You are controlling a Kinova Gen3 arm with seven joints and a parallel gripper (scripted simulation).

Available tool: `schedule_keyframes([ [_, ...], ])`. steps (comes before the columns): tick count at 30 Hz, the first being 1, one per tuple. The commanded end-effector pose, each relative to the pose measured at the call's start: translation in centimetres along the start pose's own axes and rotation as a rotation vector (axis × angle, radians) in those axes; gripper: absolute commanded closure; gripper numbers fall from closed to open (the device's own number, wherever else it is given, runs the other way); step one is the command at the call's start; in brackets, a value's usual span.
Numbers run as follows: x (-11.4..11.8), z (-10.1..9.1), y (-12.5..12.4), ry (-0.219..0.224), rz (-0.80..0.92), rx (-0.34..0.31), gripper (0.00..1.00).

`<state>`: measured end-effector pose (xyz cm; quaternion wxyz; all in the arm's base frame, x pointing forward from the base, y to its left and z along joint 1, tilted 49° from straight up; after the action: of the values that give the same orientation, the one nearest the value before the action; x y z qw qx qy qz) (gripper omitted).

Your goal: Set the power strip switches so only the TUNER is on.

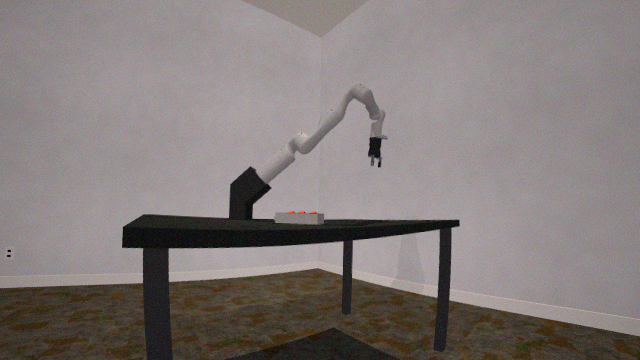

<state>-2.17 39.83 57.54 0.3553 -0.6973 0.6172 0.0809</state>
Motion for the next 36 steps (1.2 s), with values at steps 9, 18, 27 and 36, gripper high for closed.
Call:
schedule_keyframes([
  [9, 5.5, -1.3, -13.2, -0.05, 0.164, 0.139, 0.0],
  [18, 12.4, -1.4, -22.3, -0.059, 0.288, 0.235, 0.0],
  [27, 24.5, -0.2, -31.5, -0.042, 0.448, 0.325, 0.0],
  [36, 36.2, 2.7, -35.7, -0.011, 0.571, 0.357, 0.0],
])
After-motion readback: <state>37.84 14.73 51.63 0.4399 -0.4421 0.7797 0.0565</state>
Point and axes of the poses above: the point where the finger pads meet when closed, its own z axis out along the fingers, its own x axis across the jaws, y = z × x, the point moved 1 cm from there along -z, back along the fingers, and after that the axes turned 10 degrees about -z, right-handed, at the moved point
